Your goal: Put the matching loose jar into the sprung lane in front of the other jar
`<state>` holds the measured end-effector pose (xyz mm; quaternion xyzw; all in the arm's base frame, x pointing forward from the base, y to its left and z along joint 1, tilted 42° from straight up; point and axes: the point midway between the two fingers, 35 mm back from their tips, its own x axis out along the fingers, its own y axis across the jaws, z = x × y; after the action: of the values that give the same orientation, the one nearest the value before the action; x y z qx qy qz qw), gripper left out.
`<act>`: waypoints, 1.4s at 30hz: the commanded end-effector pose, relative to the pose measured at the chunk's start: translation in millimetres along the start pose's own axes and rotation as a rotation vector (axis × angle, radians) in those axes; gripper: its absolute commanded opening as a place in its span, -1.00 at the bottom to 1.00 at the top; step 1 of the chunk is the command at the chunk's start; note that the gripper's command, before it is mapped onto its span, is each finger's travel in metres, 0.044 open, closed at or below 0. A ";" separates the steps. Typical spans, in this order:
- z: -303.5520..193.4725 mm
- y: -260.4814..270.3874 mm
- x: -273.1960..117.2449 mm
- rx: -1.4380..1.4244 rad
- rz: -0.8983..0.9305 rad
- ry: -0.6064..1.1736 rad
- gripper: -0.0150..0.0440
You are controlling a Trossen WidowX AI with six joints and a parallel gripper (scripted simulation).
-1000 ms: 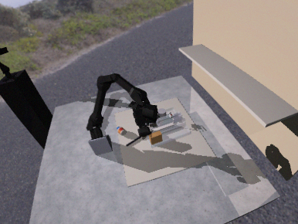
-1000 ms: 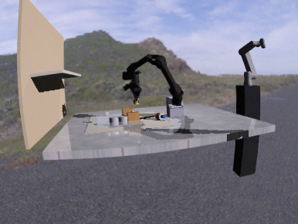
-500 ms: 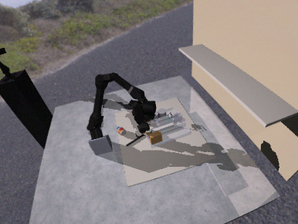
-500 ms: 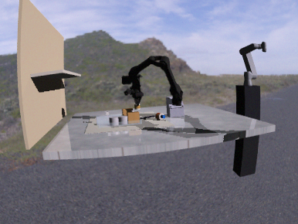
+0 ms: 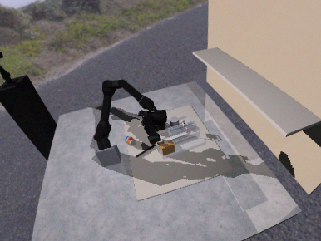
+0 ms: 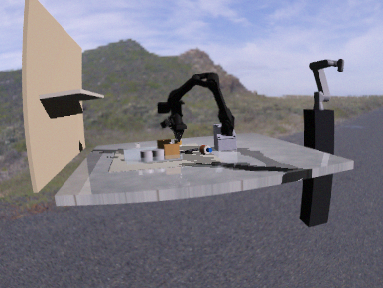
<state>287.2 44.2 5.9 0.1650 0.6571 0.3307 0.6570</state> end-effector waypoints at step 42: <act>11.2 1.8 11.0 0.005 0.007 0.006 -0.49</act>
<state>291.4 53.4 -1.6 0.1692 0.6641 0.3300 0.6492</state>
